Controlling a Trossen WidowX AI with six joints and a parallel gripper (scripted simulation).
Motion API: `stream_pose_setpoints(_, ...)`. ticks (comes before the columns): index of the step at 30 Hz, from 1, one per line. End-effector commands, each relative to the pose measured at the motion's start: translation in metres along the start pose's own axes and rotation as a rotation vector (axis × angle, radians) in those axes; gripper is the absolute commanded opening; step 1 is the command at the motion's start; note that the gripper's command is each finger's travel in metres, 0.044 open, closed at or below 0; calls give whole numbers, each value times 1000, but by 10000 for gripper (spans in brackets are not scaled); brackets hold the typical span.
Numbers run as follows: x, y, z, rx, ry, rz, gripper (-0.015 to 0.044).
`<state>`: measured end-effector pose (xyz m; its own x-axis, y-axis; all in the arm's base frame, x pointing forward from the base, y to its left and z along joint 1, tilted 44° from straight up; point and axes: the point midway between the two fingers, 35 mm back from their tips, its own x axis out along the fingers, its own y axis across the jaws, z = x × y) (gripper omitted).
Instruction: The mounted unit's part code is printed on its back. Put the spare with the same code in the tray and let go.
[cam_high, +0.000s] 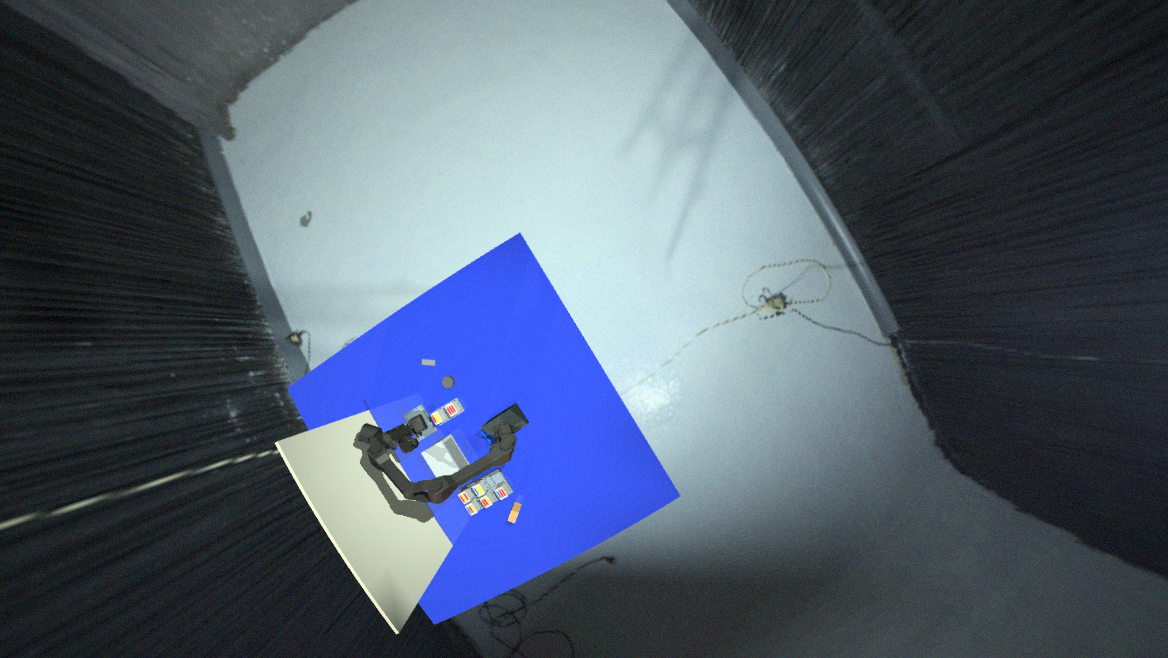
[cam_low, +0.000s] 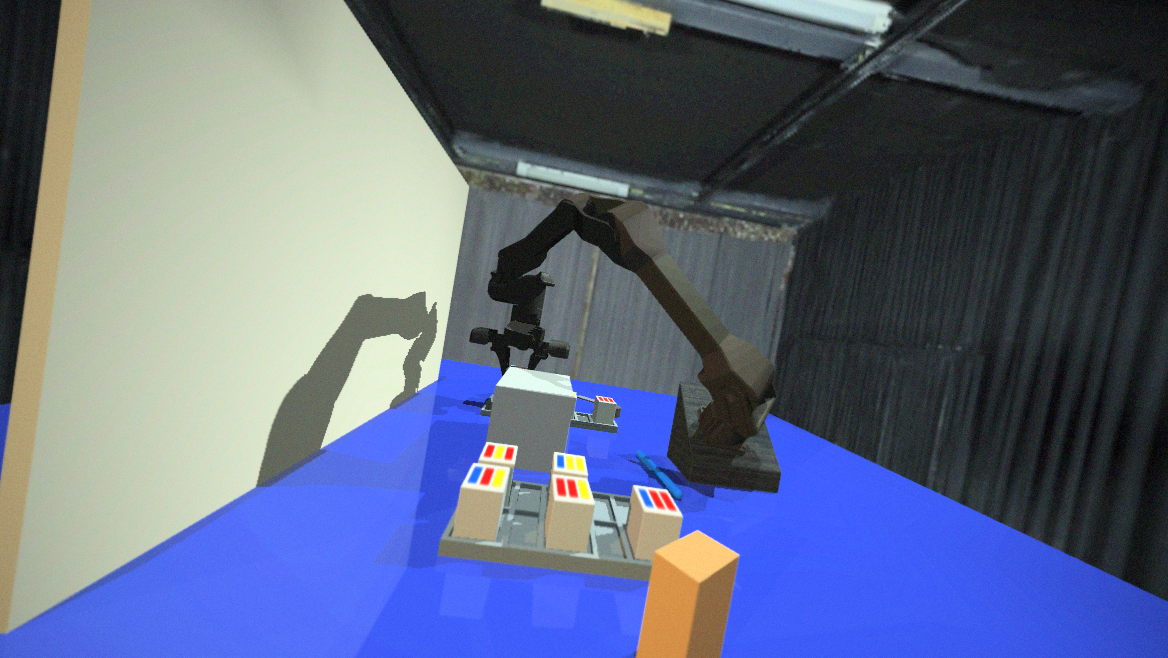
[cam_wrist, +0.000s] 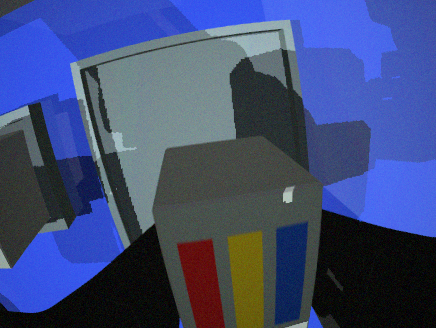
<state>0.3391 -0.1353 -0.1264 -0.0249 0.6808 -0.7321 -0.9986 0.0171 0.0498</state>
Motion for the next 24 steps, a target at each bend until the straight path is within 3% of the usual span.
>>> stream_pose_setpoints(1, 5, 2, 1, 10, -9, 2, 0)
stream_pose_setpoints(24, 24, 4, 2, 10, -10, 2, 0)
